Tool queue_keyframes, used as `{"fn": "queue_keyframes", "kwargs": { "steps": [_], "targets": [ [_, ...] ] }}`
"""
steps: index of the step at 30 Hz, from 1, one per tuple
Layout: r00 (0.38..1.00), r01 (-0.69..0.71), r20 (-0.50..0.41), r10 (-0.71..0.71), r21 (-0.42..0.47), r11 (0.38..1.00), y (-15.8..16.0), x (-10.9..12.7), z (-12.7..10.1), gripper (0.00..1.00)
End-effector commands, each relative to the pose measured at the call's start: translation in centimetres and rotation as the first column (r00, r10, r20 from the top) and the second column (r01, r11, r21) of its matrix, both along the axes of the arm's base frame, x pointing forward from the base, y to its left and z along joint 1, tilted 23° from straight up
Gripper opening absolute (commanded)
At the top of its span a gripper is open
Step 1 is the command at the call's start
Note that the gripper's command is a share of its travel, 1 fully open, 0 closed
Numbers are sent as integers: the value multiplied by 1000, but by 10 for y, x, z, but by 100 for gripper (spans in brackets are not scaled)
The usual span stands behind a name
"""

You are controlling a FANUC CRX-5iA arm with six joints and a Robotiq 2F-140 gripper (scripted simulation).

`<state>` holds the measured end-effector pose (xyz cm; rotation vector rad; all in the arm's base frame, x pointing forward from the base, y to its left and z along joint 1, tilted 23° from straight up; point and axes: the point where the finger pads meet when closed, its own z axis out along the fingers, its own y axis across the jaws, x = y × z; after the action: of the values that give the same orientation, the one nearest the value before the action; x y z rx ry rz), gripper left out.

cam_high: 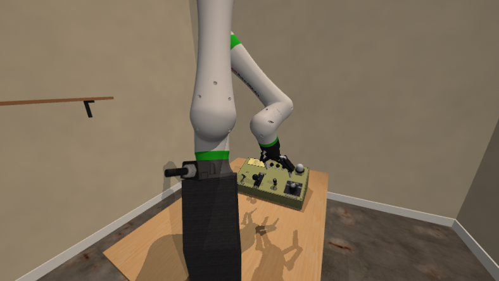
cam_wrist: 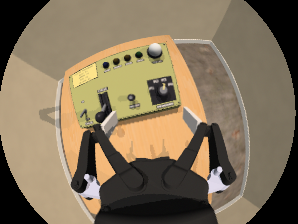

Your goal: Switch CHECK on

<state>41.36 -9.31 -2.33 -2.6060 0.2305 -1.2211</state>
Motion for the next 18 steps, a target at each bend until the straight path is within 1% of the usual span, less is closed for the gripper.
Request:
{"fn": "queue_keyframes", "kwargs": {
  "steps": [1, 8, 18],
  "targets": [
    [1000, 0, 0, 0, 0, 1000, 0, -1, 1, 100],
    [1000, 0, 0, 0, 0, 1000, -1, -4, 4, 100],
    [1000, 0, 0, 0, 0, 1000, -6, -16, 18, 100]
  ]
}}
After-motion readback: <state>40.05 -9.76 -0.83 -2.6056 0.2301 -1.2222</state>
